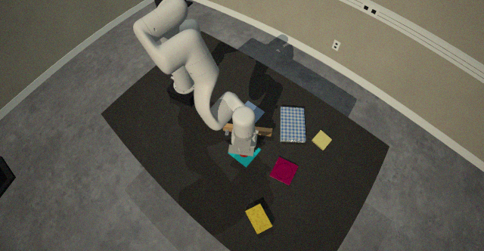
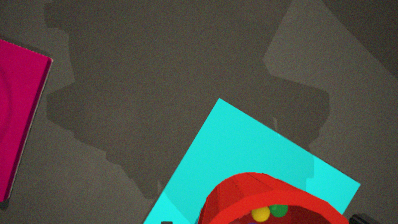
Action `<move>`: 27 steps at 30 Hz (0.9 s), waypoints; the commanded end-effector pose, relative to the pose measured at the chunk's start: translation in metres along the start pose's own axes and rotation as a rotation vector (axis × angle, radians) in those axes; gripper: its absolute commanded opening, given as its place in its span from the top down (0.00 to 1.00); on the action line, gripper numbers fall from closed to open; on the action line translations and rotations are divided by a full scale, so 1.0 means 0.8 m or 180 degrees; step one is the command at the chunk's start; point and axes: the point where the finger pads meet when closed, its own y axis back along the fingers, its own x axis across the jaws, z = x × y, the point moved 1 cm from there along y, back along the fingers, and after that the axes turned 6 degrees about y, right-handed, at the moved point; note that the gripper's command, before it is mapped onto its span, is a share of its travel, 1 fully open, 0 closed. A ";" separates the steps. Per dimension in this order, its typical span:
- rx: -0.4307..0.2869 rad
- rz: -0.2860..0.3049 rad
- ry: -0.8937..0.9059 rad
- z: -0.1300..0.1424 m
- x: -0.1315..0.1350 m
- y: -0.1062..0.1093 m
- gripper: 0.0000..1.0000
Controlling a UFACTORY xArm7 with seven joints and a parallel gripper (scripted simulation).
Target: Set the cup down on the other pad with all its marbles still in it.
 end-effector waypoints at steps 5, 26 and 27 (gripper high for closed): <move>0.0011 -0.0010 0.0000 -0.002 -0.001 0.038 0.00; 0.0011 -0.0010 0.0001 -0.002 -0.001 0.070 0.00; 0.0011 -0.0010 0.0001 -0.002 -0.001 0.070 0.00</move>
